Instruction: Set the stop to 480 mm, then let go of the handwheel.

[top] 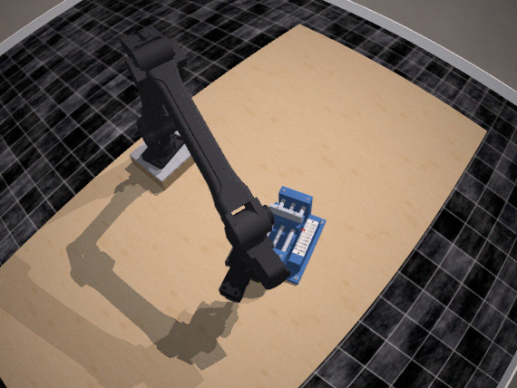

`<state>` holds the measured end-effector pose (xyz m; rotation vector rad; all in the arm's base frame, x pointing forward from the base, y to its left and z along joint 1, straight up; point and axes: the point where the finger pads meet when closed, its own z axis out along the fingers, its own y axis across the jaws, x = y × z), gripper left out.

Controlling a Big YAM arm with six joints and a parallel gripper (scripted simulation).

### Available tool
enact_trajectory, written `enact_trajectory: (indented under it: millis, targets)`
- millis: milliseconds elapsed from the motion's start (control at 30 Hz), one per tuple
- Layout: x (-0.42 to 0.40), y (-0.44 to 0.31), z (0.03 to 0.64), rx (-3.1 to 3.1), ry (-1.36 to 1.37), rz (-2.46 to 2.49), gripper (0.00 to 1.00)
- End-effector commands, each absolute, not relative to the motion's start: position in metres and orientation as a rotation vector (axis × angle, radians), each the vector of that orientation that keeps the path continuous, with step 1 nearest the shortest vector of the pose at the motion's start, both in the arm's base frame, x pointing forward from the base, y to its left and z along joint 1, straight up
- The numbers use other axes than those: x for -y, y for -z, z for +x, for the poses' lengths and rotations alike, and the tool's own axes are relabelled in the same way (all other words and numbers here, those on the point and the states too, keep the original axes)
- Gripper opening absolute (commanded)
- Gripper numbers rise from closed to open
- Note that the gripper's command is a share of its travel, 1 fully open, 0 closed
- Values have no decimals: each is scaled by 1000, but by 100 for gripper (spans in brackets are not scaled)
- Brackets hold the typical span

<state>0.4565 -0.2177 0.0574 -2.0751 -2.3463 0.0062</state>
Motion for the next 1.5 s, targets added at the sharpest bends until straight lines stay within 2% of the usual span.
enact_trajectory:
  millis: [0,1467]
  targets:
    - [226,-83,451,2387,16,-2110,6]
    - [228,-39,423,2357,-8,-2084,6]
